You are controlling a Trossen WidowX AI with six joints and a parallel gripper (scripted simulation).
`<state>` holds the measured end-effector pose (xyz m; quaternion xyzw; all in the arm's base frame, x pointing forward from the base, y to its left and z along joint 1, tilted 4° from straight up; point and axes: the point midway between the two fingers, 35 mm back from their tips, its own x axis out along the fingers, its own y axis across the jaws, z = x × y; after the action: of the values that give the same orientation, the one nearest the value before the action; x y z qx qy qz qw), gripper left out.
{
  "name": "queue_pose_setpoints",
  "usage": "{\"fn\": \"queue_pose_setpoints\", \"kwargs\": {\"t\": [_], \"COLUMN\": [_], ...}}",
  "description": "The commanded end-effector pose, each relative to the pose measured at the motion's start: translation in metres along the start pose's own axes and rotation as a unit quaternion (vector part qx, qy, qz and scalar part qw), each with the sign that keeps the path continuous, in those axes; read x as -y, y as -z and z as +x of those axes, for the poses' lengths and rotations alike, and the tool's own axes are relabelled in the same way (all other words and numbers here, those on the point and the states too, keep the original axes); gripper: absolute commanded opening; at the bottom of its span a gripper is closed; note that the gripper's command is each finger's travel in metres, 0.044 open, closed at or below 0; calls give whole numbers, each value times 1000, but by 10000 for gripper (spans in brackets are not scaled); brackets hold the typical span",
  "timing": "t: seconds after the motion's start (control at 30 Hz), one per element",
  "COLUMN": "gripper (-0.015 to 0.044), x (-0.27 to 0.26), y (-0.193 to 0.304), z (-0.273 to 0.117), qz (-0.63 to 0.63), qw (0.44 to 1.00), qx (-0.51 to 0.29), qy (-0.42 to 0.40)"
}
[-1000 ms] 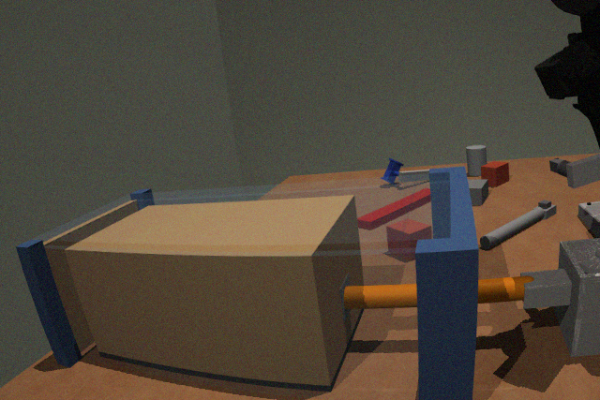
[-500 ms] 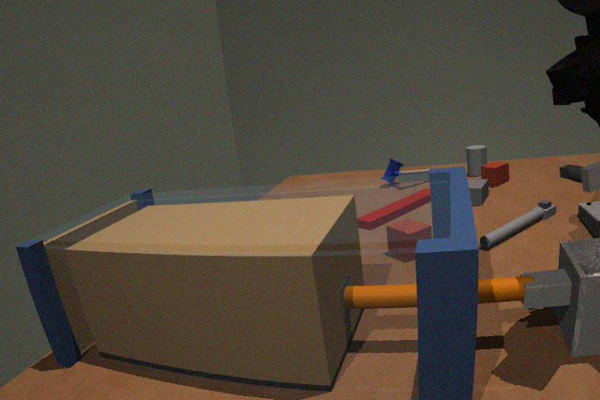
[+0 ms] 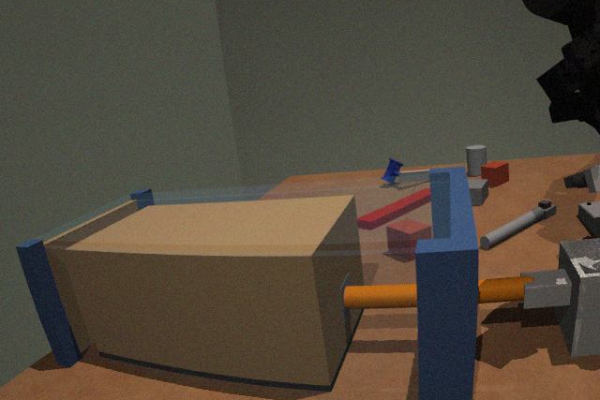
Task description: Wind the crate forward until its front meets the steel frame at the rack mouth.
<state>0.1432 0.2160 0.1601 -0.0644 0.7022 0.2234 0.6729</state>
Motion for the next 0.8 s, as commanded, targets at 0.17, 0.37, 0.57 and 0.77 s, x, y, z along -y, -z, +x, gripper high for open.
{"fn": "queue_pose_setpoints", "kwargs": {"t": [0.17, 0.37, 0.57, 0.77], "gripper": [0, 0, 0, 0], "x": [0, 0, 0, 0], "y": [0, 0, 0, 0], "z": [-2, -2, -2, -2], "qz": [-1, -1, -1, -1], "qw": [997, 992, 984, 972], "qx": [2, 1, 0, -2], "qy": [-78, -128, -176, -234]}}
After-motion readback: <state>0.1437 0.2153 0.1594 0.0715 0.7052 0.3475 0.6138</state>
